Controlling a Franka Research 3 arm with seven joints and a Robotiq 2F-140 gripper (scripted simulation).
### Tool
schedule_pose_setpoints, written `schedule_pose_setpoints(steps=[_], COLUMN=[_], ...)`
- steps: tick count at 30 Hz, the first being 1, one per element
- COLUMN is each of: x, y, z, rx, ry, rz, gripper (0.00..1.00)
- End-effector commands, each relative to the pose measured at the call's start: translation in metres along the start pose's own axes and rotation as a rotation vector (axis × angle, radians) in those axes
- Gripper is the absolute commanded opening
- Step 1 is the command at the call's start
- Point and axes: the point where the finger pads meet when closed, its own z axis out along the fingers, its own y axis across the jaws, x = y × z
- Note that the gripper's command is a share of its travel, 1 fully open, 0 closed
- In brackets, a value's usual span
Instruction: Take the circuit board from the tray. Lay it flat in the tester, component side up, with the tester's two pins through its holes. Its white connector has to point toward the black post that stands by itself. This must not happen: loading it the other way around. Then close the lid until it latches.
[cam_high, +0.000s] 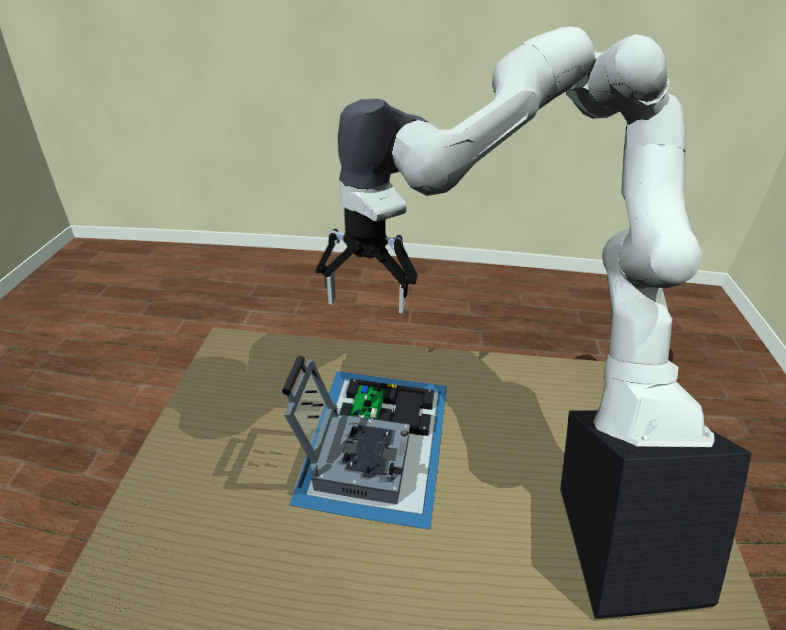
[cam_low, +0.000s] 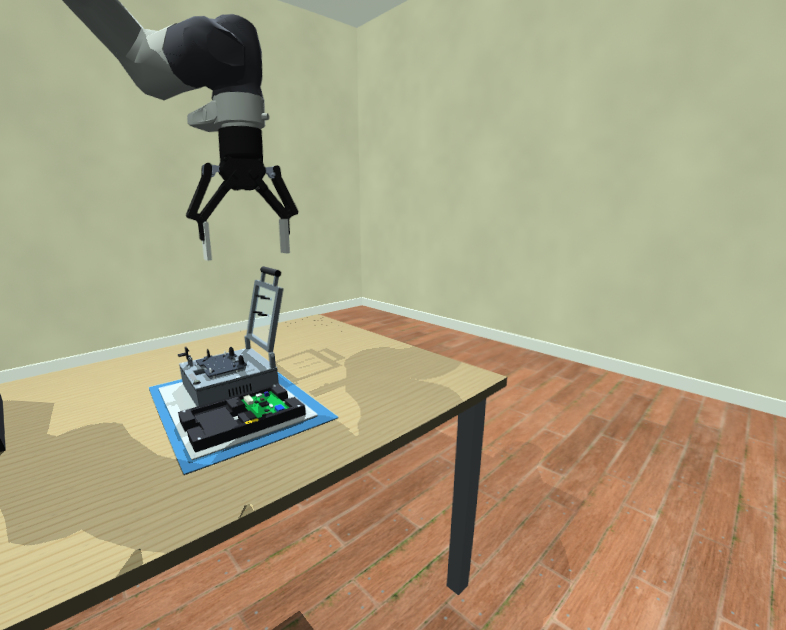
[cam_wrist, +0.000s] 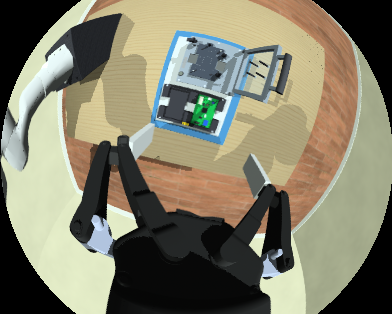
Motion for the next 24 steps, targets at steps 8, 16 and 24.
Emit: schedule_pose_setpoints(steps=[8, 16, 24], x=[-0.0002, -0.0002, -0.0002], y=[0.0006, 0.0006, 0.0006], z=[-0.0003, -0.0003, -0.0003], rx=[-0.003, -0.003, -0.003], ry=[0.002, 0.002, 0.002], rz=[-0.018, -0.018, -0.018], gripper=[1.00, 0.58, 0.58])
